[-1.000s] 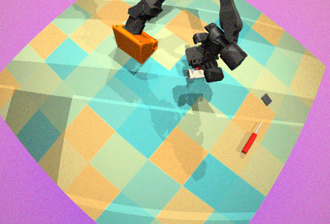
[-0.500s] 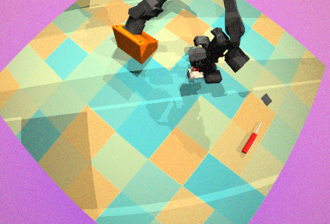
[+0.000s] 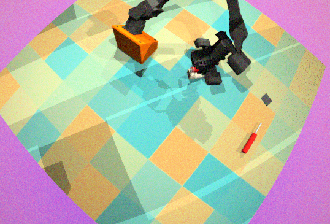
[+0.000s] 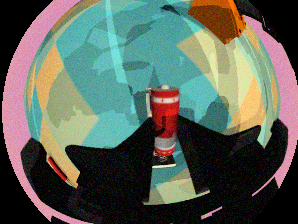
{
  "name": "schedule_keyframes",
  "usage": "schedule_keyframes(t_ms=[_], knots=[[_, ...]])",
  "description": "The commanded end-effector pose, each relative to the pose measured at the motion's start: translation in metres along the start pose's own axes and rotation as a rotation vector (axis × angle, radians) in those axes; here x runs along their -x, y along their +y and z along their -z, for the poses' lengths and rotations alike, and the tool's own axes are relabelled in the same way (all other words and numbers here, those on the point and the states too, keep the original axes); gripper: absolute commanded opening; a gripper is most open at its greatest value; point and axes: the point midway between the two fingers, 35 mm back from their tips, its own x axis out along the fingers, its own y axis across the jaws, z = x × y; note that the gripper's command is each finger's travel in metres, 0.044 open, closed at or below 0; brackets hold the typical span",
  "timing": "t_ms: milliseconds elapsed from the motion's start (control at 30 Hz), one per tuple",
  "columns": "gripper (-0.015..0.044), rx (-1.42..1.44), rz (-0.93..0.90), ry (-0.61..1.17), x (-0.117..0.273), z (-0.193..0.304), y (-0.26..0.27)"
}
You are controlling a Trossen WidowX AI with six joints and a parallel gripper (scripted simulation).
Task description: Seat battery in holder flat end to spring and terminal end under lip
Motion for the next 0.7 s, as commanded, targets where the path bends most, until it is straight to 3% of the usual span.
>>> schedule_keyframes(t_ms=[0, 667], knots=[[0.0076, -0.009, 0.003, -0.041, -0.003, 0.001, 0.001], [0.0076, -0.004, 0.009, -0.217, -0.012, 0.011, 0.0]])
